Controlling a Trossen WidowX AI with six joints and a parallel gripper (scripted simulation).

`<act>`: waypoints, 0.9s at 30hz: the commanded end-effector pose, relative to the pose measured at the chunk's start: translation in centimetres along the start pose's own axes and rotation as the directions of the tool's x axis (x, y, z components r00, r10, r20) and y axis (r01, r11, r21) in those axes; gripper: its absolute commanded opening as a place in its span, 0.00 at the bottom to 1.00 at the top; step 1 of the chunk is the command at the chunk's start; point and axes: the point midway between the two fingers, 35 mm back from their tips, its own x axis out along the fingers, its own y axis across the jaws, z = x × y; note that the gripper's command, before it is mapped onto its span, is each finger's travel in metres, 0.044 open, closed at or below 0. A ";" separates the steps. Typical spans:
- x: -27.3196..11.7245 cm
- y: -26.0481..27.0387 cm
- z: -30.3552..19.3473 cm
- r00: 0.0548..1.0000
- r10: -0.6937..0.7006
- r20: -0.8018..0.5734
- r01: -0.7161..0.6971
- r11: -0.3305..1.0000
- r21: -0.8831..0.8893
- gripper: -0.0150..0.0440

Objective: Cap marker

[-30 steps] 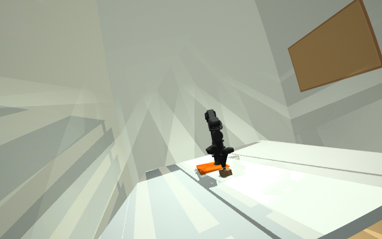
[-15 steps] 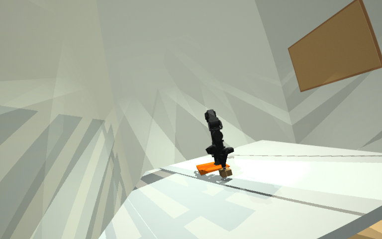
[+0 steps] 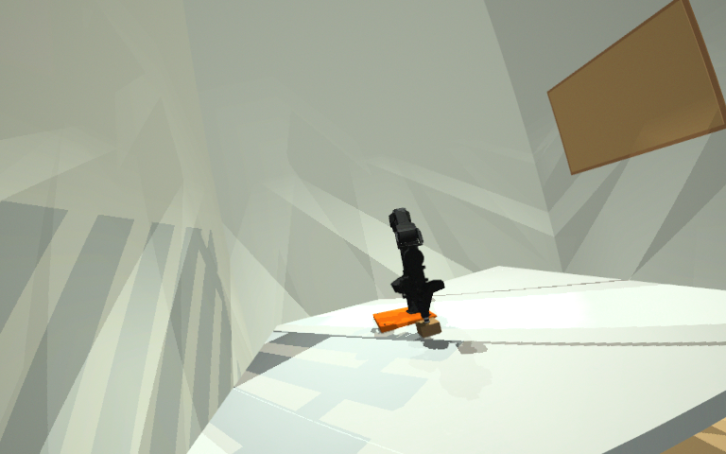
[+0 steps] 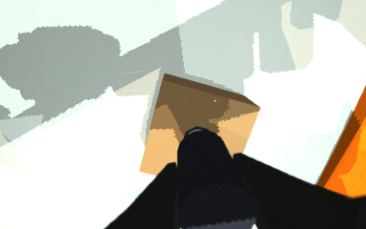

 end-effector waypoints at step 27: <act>-0.2 0.0 0.0 1.000 0.000 0.000 0.000 1.000 0.000 1.00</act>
